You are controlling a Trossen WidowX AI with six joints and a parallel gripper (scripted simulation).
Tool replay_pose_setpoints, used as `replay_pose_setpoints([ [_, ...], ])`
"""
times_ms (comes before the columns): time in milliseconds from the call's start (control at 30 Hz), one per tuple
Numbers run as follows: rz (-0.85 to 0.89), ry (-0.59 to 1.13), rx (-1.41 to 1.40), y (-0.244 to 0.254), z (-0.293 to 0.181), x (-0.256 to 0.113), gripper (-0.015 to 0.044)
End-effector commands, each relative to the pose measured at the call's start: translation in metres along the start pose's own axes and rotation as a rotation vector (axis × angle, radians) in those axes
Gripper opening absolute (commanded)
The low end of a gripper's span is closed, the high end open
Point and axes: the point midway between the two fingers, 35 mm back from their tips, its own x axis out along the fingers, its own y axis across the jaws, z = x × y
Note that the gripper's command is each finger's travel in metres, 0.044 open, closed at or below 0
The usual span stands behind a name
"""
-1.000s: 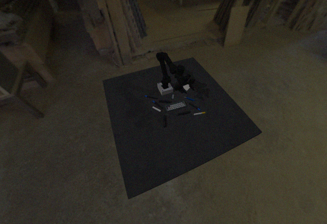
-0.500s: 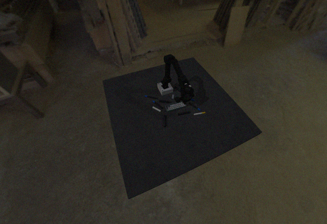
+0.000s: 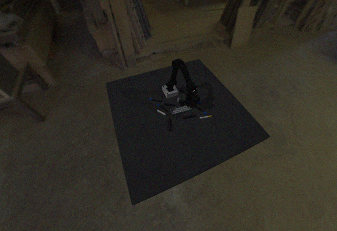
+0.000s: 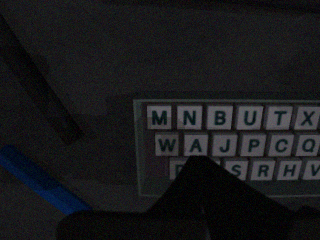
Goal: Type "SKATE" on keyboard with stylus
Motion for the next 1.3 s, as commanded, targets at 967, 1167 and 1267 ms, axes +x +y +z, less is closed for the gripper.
replay_pose_setpoints([
  [967,-0.013,0.020,0.007,-0.130,-0.002,0.003,0.0000],
  [1167,-0.013,0.020,0.007,-0.137,-0.003,0.003,0.0000],
  [1267,-0.013,0.020,0.007,-0.137,-0.003,0.003,0.0000],
])
